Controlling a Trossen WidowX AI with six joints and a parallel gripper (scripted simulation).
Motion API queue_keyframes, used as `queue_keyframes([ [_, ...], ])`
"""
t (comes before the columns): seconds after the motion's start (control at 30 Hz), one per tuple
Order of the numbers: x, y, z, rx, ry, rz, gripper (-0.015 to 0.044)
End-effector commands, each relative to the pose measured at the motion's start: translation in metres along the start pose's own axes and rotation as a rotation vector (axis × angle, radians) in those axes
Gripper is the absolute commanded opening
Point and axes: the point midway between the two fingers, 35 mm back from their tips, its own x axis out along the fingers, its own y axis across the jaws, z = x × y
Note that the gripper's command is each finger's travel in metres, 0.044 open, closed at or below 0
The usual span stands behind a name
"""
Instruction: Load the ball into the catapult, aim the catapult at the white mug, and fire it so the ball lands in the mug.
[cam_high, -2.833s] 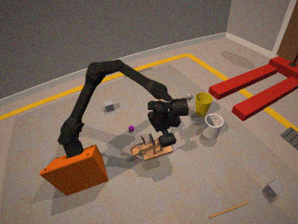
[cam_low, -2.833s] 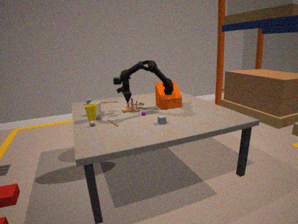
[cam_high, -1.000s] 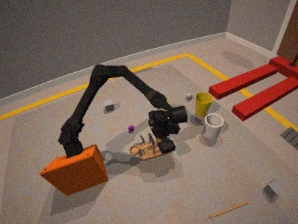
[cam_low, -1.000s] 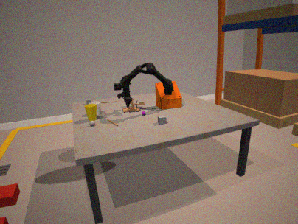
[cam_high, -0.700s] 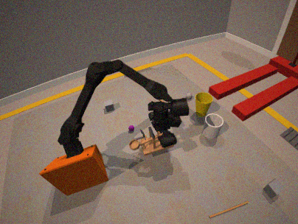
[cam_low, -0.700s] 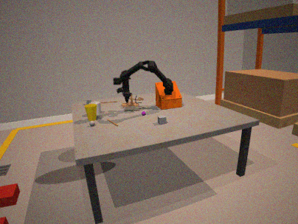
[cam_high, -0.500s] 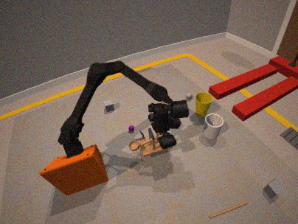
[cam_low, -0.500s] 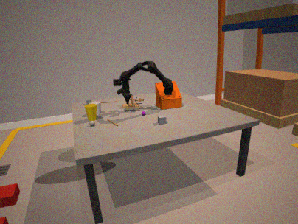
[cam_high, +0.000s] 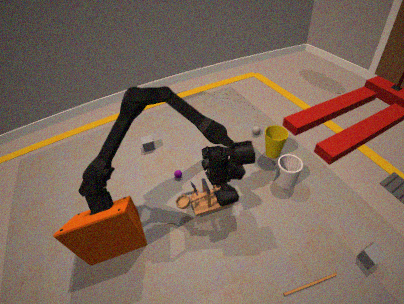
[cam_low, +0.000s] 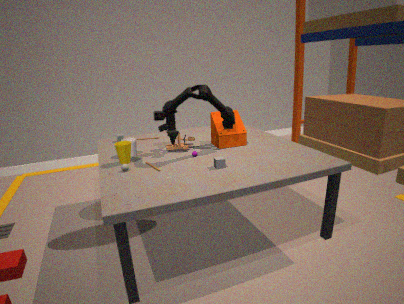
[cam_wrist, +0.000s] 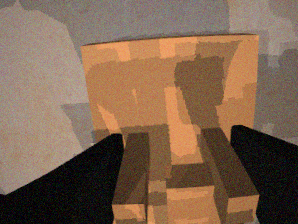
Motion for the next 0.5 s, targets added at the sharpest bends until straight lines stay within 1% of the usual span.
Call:
queue_keyframes([
  [0.0, 0.005, 0.0, 0.0, 0.007, -0.005, 0.004, 0.0],
  [0.23, 0.016, 0.0, 0.0, 0.008, -0.004, 0.005, 0.0],
  [0.43, 0.013, 0.0, 0.0, 0.0, -0.001, 0.001, 0.0],
  [0.47, 0.013, 0.0, 0.0, 0.0, -0.001, 0.001, 0.0026],
])
